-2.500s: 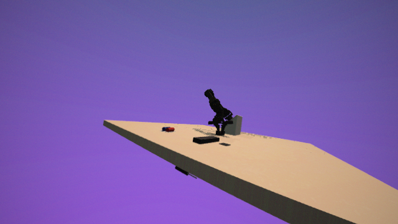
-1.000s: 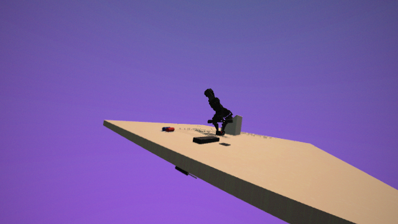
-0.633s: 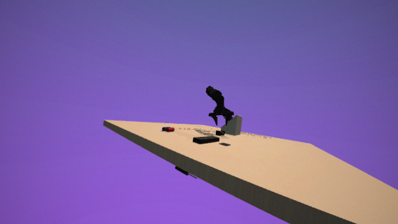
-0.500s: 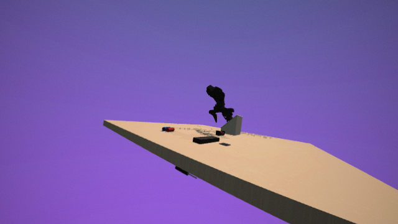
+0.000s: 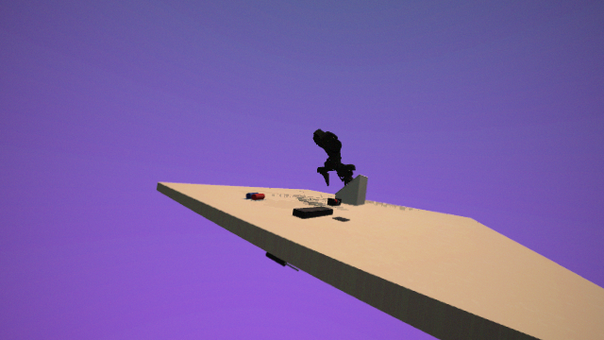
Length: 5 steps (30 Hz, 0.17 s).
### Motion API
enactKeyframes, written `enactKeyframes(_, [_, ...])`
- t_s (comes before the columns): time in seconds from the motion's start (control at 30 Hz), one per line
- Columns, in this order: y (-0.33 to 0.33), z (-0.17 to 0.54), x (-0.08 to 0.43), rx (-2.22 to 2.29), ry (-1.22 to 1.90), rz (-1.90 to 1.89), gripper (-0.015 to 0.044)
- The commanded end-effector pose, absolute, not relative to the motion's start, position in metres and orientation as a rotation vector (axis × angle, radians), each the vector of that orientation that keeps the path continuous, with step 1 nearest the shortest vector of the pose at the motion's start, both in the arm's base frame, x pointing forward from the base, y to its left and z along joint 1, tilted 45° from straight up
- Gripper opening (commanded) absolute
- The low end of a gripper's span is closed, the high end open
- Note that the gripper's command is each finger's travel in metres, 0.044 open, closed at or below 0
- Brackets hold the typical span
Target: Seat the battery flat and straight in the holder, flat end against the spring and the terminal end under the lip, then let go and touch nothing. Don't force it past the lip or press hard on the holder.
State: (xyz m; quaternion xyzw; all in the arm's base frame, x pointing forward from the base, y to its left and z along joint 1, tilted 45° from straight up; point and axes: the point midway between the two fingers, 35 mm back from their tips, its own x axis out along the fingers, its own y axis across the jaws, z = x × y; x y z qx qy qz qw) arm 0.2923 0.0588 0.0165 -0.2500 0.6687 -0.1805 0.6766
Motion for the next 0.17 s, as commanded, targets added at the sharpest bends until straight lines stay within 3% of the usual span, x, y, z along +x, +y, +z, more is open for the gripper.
enactKeyframes(0.0, [0.0591,0.0163,0.2919,-0.557,1.505,-0.408,0.0440])
enactKeyframes(0.13, [0.0591,0.0163,0.2919,-0.557,1.505,-0.408,0.0440])
